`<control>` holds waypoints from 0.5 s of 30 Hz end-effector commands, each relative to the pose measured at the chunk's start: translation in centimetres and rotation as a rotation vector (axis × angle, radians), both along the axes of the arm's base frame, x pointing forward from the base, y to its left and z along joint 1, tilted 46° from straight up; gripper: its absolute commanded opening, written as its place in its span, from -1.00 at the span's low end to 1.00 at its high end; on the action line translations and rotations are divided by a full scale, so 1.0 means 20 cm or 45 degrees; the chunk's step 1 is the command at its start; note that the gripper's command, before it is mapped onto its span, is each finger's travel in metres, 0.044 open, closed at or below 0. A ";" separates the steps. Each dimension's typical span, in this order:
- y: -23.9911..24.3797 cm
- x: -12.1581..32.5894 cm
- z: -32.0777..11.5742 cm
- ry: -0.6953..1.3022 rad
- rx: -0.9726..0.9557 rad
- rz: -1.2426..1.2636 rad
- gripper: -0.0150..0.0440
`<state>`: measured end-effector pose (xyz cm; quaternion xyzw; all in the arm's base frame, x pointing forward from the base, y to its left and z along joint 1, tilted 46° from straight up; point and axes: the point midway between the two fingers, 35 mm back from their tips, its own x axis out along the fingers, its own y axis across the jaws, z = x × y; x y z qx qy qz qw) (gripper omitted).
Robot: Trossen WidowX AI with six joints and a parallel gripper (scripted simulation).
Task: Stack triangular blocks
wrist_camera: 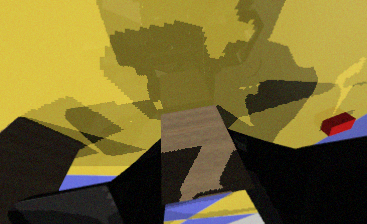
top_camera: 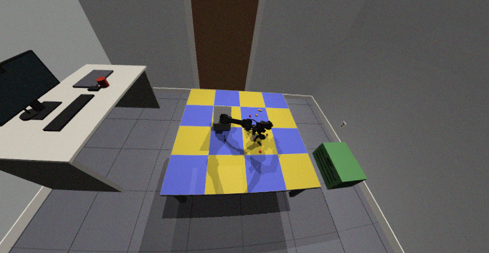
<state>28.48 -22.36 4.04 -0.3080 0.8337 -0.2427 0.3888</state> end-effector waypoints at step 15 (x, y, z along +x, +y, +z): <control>0.04 -0.09 0.09 -0.361 0.184 0.342 -0.49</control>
